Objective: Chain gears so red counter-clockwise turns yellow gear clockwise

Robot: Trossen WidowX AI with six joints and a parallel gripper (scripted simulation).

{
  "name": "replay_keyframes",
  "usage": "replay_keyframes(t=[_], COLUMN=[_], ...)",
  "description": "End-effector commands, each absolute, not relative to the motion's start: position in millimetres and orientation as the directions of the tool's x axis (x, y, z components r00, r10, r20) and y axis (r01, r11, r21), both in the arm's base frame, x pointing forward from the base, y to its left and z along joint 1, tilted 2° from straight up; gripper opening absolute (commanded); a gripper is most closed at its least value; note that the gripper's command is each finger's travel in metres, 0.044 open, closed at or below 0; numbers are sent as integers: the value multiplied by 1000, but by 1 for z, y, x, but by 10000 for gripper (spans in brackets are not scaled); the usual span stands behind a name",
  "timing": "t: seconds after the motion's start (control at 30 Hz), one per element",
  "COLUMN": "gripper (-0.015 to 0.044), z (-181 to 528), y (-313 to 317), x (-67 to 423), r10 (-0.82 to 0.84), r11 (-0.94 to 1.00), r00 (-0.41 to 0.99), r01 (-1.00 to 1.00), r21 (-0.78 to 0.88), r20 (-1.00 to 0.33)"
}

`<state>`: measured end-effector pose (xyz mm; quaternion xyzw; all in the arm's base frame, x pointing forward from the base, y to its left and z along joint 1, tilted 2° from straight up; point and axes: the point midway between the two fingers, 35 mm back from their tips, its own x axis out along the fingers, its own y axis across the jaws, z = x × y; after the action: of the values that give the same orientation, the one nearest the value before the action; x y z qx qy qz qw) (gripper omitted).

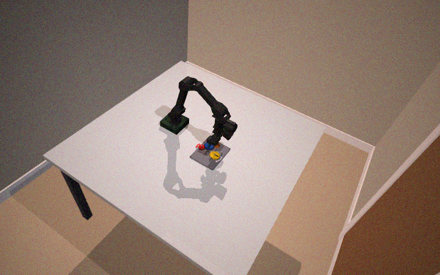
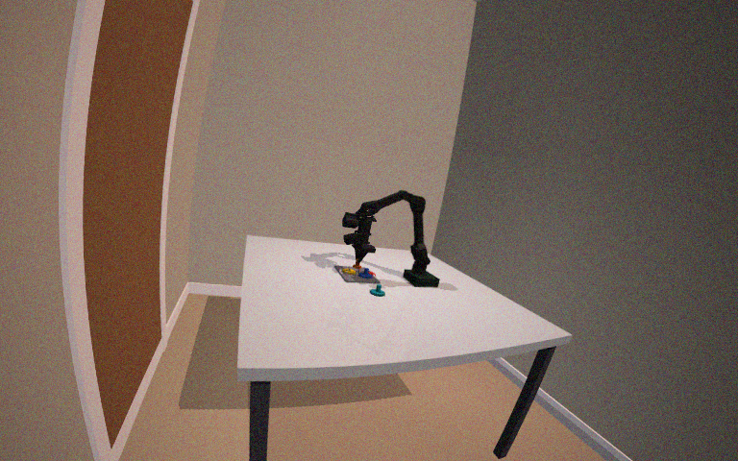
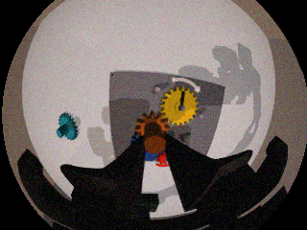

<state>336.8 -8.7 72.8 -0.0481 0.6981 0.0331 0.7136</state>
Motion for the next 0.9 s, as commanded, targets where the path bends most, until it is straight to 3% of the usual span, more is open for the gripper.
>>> replay_keyframes(t=[0.0, 0.3, 0.87], gripper=[0, 0, 0], z=[65, 54, 38], y=[-10, -10, -11], x=[334, 335, 335], r10=[-23, -23, -24], r11=[986, 995, 956], r00=[14, 14, 14], r01=[-163, -97, 293], r21=[-25, -25, -18], r20=[-1000, -1000, -1000])
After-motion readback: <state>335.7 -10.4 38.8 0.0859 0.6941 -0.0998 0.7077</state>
